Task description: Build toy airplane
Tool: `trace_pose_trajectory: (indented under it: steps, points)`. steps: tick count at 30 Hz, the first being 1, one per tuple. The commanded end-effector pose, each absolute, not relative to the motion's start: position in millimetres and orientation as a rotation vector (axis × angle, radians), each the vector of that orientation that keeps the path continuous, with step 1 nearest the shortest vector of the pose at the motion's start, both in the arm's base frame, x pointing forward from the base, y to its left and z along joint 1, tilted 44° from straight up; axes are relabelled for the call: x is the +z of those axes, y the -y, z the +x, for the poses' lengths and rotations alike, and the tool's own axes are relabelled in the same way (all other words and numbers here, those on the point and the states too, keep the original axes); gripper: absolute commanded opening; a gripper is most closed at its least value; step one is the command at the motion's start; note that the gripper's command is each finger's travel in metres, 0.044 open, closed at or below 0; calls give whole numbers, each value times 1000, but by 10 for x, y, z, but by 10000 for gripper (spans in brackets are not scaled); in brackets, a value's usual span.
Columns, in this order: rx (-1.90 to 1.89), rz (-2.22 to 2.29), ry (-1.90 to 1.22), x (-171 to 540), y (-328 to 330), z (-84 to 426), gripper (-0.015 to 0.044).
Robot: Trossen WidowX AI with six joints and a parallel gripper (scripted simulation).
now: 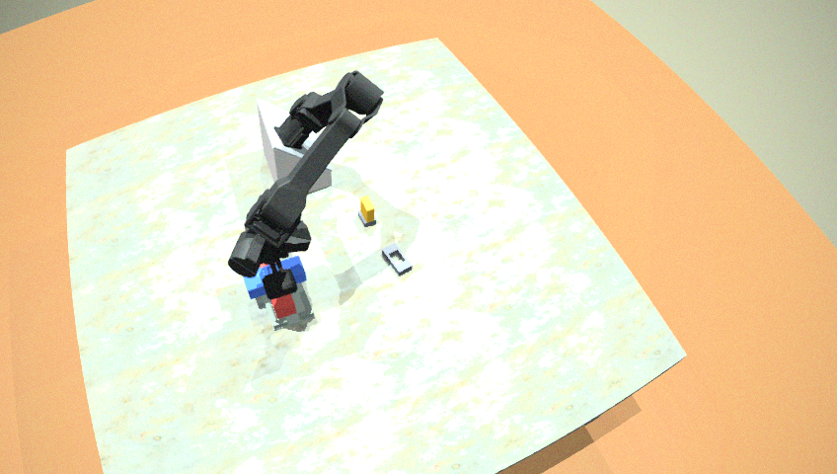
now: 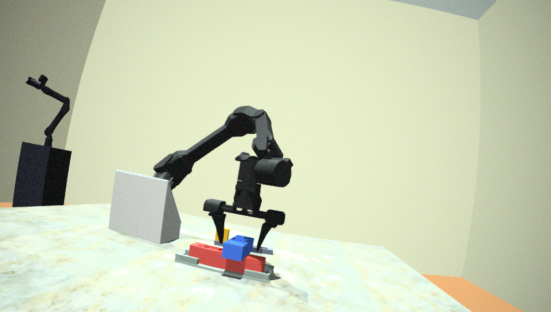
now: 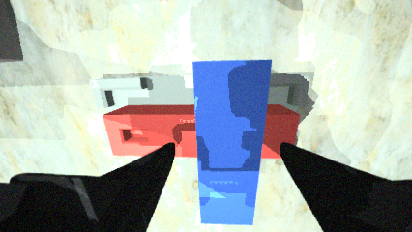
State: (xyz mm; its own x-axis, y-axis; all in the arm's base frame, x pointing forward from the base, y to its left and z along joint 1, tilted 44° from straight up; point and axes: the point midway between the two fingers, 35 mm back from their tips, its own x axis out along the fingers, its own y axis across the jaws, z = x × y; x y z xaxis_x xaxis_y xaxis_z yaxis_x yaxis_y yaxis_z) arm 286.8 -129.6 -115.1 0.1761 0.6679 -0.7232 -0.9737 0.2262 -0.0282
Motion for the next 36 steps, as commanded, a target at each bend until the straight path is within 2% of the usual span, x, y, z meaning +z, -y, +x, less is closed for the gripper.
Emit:
trace_pose_trajectory:
  steps: [1,4,9,16,32,36]
  points:
    - [1253,-562,-663,-1149,1297,2867,440]
    - [1252,-562,-664,-1076,1379,2858,440]
    - [1250,-560,-667,-549,1867,2720,440]
    - [1244,-547,-676,-541,1901,2719,440]
    - [473,674,-1346,-558,1893,2737,440]
    - [431,726,-1366,-559,1893,2738,440]
